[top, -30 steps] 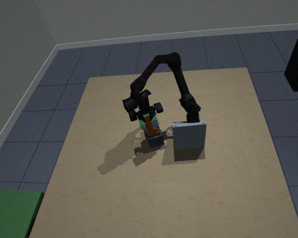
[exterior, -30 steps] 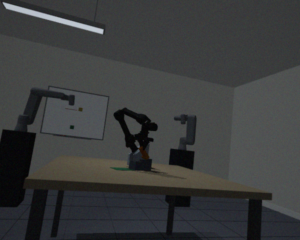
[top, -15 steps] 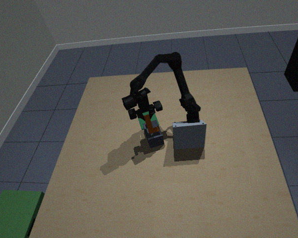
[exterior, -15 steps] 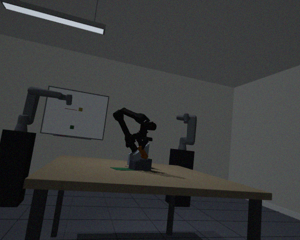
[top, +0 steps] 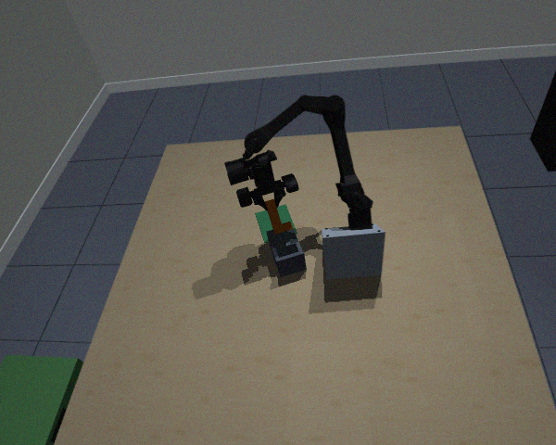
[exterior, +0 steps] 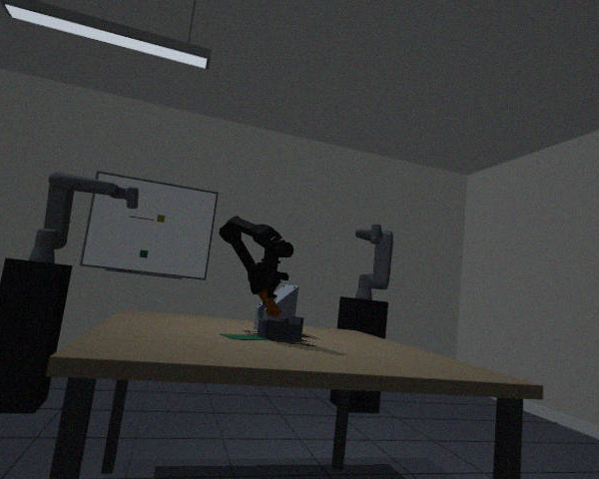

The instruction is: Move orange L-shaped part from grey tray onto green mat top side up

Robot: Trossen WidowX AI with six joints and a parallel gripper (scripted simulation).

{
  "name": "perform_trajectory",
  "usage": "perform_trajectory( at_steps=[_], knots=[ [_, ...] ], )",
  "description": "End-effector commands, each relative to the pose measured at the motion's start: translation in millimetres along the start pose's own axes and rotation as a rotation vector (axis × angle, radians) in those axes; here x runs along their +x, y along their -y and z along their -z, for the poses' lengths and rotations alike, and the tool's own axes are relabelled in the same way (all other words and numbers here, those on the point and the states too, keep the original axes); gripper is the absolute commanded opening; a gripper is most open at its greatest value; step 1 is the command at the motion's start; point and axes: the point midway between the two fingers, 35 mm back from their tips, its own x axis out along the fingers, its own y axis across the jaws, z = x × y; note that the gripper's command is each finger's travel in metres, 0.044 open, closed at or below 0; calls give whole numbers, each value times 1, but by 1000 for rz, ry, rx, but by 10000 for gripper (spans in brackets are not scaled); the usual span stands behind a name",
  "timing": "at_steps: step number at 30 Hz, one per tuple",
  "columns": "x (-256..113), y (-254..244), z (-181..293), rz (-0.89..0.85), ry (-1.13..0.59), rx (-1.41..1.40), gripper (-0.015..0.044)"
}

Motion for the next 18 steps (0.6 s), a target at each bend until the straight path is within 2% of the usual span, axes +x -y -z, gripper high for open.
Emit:
perform_trajectory(
  at_steps=[1, 18],
  knots=[
    [-3, 2, -23, -10, 5, 6, 0],
    [-4, 9, -88, -10, 9, 8, 0]
  ],
)
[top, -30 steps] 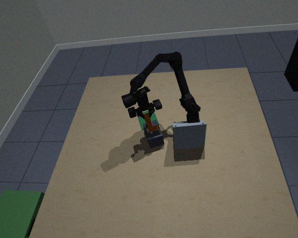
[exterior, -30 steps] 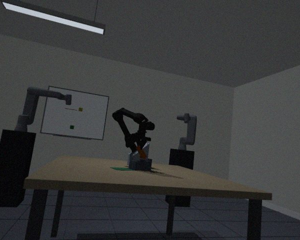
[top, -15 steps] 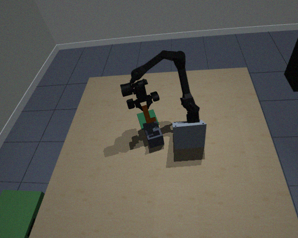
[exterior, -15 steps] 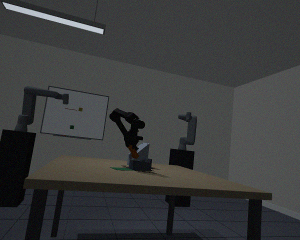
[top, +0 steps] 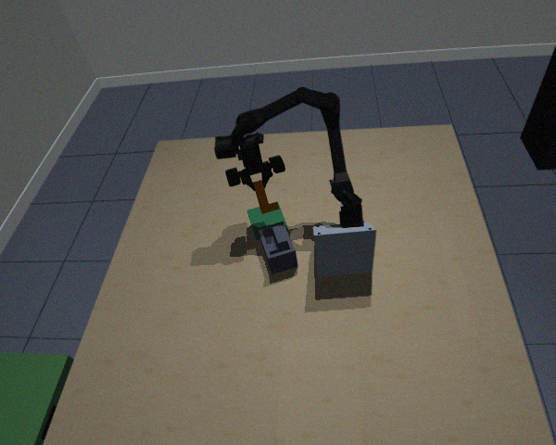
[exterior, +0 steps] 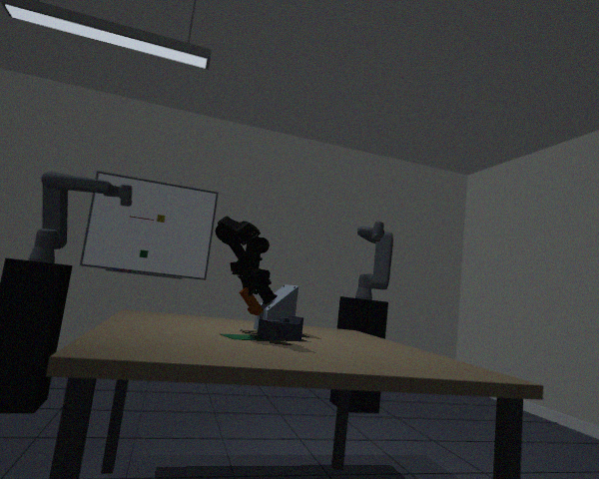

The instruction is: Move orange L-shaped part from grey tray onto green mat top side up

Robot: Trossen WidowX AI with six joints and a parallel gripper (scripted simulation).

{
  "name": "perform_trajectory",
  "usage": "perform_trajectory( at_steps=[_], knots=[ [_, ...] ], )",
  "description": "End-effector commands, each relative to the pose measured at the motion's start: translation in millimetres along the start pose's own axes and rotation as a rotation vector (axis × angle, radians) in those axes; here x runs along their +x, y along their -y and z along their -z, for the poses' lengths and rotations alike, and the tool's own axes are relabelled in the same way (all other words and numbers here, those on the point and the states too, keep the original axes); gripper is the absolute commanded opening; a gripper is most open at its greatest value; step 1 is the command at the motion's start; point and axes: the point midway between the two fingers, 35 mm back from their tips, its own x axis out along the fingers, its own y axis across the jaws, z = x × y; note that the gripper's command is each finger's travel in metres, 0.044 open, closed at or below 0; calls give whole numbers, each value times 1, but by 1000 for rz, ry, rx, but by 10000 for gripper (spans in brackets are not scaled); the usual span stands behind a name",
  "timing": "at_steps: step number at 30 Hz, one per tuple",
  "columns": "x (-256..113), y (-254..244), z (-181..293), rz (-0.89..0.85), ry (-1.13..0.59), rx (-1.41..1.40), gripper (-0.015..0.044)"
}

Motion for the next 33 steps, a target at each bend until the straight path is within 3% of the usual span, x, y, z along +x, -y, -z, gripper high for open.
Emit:
perform_trajectory(
  at_steps=[1, 33],
  knots=[
    [-3, 2, -8, -7, 5, 1, 0],
    [41, 1, -9, -7, 7, 1, 0]
  ],
)
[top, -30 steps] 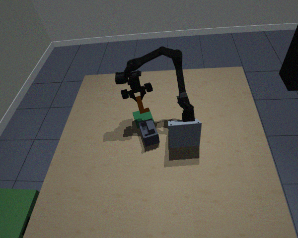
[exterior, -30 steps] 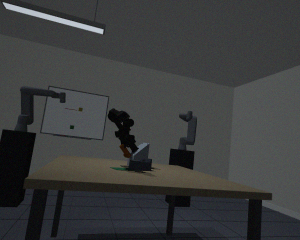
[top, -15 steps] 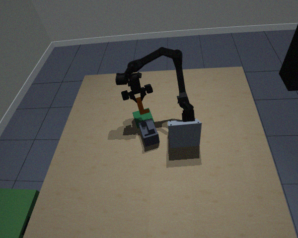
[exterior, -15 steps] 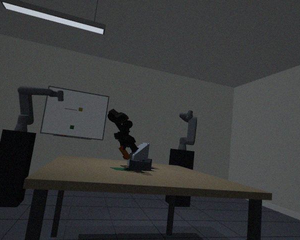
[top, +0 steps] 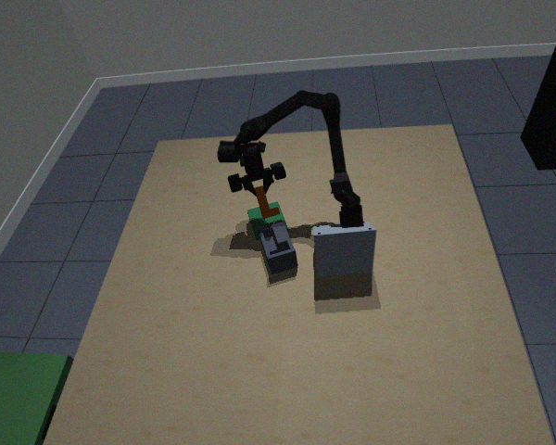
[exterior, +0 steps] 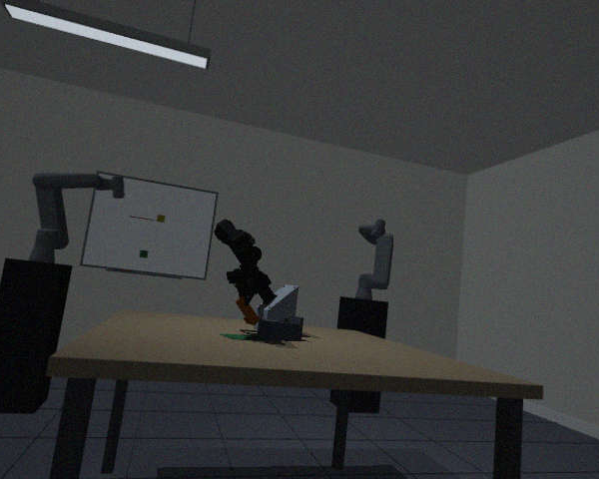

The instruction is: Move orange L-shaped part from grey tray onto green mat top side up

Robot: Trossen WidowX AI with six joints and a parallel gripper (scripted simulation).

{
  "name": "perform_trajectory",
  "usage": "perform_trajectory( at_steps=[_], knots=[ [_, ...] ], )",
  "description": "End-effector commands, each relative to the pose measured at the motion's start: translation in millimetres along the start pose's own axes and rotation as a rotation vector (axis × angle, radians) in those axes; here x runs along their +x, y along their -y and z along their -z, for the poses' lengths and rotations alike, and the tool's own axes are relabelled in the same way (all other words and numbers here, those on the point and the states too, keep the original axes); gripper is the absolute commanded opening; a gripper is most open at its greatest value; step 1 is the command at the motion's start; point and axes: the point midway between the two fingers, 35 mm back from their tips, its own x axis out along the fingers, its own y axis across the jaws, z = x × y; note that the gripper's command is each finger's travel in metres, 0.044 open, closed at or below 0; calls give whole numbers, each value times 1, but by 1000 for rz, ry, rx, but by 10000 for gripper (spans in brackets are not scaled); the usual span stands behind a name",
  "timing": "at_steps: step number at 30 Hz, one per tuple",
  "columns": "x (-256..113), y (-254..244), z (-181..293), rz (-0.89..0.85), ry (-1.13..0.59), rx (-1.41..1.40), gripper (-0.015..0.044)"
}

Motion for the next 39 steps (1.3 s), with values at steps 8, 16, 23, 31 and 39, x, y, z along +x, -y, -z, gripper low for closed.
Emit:
perform_trajectory(
  at_steps=[8, 16, 23, 31, 39],
  knots=[
    [18, 1, 1, 1, -3, -5, 0],
    [31, 1, 1, 1, -2, -5, 0],
    [41, 1, 1, 1, -2, -5, 0],
    [43, 1, 1, 1, -1, -5, 0],
    [43, 1, 1, 1, -1, -5, 0]
  ],
)
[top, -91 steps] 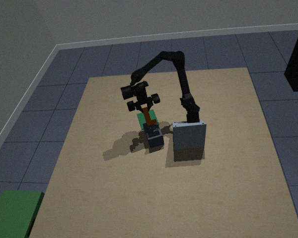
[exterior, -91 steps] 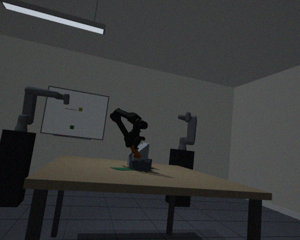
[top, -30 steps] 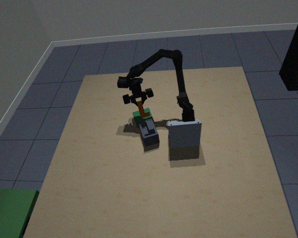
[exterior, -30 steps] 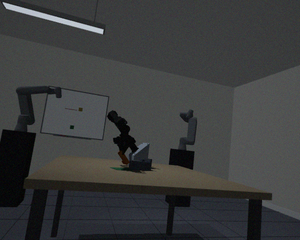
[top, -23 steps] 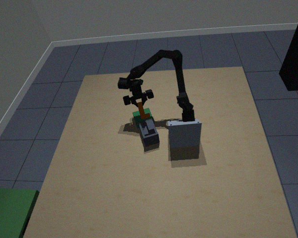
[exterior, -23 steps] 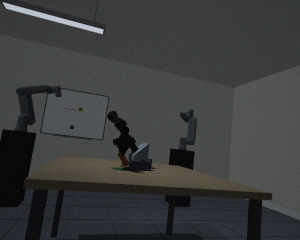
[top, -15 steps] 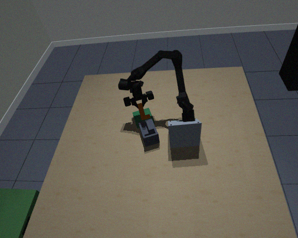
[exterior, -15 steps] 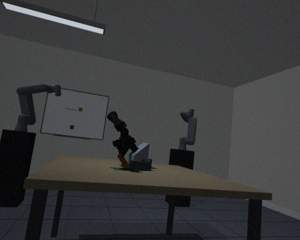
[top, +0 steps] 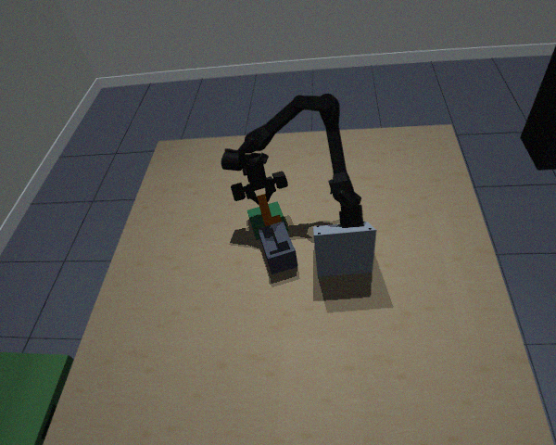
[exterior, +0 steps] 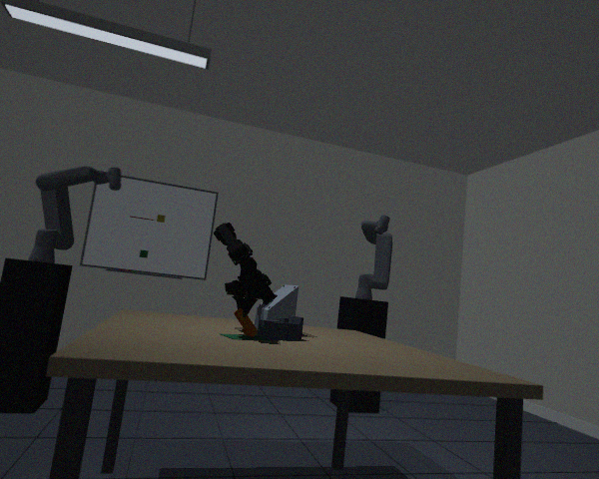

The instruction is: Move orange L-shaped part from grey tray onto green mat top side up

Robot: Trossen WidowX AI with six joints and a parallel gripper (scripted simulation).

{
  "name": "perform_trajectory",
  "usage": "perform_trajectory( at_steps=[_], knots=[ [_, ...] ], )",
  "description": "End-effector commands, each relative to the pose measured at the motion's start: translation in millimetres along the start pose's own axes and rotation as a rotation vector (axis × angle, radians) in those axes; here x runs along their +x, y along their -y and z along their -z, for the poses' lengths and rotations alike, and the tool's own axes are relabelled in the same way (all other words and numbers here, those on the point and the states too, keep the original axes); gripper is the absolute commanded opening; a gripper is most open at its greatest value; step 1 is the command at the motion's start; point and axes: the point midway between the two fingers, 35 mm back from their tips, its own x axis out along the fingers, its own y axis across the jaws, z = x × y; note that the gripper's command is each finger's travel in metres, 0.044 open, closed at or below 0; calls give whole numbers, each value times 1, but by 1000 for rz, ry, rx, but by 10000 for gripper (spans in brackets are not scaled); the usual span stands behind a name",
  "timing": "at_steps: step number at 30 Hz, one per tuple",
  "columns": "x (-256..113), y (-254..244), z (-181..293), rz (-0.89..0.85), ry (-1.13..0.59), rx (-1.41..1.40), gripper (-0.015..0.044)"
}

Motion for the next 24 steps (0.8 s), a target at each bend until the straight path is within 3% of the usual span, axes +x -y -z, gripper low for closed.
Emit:
perform_trajectory(
  at_steps=[1, 8, 18, 24],
  knots=[
    [1, -1, 1, 0, -5, -6, 0],
    [0, 0, 0, 0, 0, 0, 0],
    [-2, -1, 0, 0, -1, -1, 263],
    [-61, -4, 1, -1, -11, -4, 400]
  ],
)
